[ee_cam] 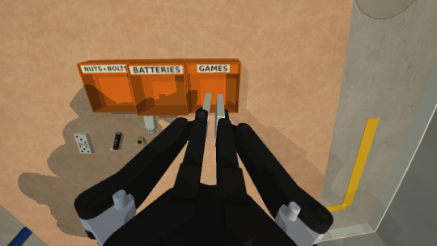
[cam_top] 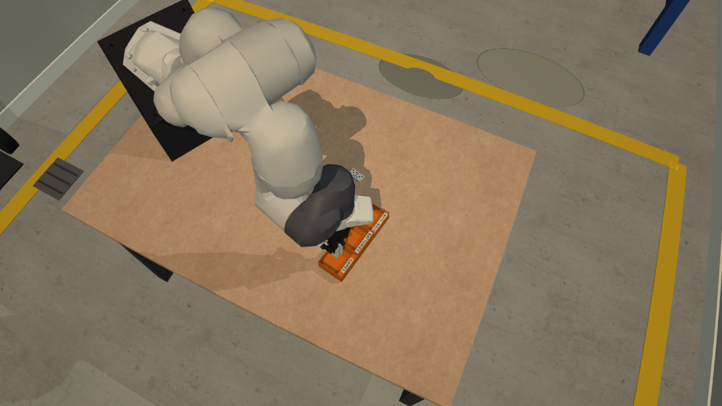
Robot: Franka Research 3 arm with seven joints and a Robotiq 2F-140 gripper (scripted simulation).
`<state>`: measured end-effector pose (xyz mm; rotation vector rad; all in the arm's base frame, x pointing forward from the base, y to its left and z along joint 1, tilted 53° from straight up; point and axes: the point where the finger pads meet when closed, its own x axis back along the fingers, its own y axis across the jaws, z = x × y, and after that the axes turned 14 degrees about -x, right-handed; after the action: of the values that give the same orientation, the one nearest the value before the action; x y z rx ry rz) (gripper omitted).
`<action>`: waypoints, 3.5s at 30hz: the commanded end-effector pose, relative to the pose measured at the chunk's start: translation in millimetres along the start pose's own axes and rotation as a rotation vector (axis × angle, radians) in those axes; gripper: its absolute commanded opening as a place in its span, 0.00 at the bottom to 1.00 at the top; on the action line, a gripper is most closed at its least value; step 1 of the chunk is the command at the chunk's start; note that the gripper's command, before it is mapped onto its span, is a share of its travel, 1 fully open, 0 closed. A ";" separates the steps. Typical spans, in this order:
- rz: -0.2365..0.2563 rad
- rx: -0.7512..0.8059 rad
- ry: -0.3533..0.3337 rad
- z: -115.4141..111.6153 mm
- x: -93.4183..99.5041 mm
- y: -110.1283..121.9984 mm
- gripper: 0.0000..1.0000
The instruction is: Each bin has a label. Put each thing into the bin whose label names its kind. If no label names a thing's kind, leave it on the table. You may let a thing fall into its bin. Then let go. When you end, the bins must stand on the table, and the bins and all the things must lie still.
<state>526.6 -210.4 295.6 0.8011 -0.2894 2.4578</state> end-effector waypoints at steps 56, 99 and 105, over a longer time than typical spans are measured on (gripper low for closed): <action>0.027 -0.001 0.002 0.9 -60.0 -7.7 0.05; 0.027 -0.001 0.002 0.9 -53.3 -7.5 0.05; 0.027 -0.001 0.002 0.9 -48.0 -7.4 0.05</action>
<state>565.5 -225.4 265.5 0.7952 -0.3191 2.4823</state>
